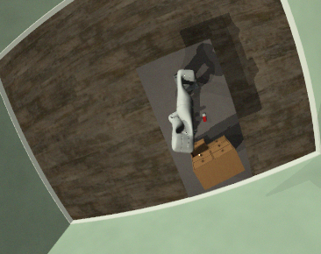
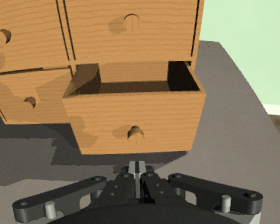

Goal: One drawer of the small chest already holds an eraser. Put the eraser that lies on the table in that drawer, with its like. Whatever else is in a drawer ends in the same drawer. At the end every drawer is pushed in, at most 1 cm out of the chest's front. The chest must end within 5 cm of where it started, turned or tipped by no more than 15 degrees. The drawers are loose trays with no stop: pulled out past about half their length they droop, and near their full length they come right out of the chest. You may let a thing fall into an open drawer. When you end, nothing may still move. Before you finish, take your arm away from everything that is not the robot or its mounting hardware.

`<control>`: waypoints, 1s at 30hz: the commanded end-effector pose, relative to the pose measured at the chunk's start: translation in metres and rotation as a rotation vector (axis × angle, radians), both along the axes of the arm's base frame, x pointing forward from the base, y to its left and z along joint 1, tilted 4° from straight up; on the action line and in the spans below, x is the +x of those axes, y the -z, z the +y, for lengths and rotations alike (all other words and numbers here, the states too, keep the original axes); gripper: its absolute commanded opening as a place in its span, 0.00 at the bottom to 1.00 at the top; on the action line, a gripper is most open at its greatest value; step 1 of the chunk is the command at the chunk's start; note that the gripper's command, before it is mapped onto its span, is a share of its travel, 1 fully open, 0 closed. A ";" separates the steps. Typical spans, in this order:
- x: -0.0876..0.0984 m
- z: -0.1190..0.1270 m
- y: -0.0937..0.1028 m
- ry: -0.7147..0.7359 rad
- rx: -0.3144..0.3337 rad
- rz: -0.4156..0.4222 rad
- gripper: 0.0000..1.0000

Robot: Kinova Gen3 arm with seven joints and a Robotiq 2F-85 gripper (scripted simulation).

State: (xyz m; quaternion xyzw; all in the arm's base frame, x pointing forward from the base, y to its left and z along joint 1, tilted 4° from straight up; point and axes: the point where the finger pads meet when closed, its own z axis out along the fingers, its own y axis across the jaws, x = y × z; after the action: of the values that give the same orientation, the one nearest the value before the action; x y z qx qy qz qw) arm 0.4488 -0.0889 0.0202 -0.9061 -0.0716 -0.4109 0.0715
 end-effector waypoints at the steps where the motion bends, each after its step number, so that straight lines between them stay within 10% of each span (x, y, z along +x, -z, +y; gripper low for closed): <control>1: 0.002 0.001 -0.001 -0.002 -0.001 -0.003 0.00; 30: 0.042 0.008 -0.001 -0.002 -0.001 -0.003 0.00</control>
State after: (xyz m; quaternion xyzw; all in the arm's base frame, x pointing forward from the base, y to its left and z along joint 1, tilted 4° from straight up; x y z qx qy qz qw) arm 0.4853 -0.0826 0.0185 -0.9071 -0.0692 -0.4090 0.0713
